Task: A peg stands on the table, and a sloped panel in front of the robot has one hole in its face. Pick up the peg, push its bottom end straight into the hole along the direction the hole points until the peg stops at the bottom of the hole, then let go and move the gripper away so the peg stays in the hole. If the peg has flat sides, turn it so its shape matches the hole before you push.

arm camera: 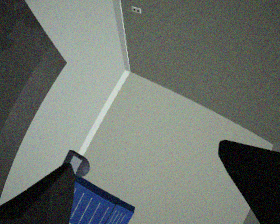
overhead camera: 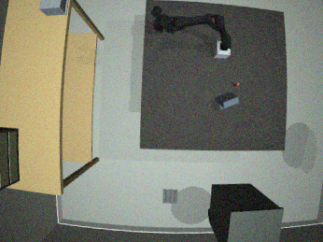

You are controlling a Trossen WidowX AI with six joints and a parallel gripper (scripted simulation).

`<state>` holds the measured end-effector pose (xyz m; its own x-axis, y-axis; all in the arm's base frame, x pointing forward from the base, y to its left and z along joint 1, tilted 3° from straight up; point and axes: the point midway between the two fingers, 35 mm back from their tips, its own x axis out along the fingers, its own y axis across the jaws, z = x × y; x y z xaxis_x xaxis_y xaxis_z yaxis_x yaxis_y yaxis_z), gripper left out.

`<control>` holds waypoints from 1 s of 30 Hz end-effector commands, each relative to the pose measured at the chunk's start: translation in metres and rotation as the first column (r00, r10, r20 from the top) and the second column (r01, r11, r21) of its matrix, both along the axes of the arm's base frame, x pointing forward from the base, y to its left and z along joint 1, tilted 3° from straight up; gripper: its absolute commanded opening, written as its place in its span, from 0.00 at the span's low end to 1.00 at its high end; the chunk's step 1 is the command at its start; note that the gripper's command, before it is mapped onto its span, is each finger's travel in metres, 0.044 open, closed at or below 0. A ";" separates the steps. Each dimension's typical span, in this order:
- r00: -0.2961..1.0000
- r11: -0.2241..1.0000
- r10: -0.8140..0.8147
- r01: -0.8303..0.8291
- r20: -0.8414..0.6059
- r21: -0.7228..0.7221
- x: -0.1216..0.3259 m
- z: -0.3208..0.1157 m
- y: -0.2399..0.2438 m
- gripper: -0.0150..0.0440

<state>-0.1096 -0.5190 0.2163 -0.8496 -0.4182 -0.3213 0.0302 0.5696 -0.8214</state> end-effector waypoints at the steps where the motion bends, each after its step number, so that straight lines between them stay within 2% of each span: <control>1: 0.998 0.998 0.038 -0.036 0.059 -0.049 0.025 -0.008 -0.003 1.00; 14: 0.951 0.970 0.188 -0.141 0.245 -0.198 0.118 -0.023 -0.002 1.00; 30: 0.817 0.927 0.301 -0.129 0.492 -0.353 0.224 -0.046 0.022 1.00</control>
